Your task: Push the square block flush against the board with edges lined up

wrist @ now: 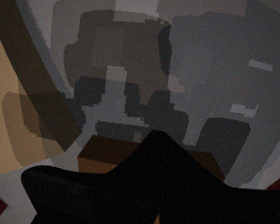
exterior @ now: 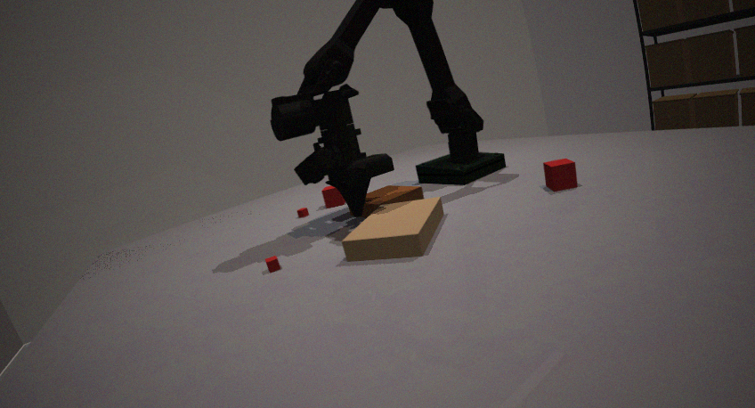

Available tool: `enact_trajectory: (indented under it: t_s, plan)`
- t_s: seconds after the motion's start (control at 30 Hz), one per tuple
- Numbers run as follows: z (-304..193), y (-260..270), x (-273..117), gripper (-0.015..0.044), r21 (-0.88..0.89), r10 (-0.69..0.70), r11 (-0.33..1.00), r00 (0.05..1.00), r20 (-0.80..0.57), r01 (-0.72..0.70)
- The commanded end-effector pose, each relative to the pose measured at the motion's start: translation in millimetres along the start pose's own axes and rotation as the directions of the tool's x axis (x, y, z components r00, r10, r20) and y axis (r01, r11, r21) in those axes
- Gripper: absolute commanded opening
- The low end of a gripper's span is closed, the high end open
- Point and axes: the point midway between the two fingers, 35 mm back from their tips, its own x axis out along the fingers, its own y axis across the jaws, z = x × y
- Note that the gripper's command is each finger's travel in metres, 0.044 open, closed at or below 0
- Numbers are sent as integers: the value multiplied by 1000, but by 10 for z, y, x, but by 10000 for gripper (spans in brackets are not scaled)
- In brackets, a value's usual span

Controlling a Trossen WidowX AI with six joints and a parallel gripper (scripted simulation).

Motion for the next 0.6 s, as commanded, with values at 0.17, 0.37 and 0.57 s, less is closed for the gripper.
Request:
enact_trajectory:
  t_s: [0.17,0.37,0.57]
  plan:
    - [-35,-5,15,0,0,-3,1000,1000,-10,3]
    - [-35,-5,15,0,0,-3,1000,1000,-10,3]
    - [21,-5,11,0,0,-3,1000,1000,-10,3]
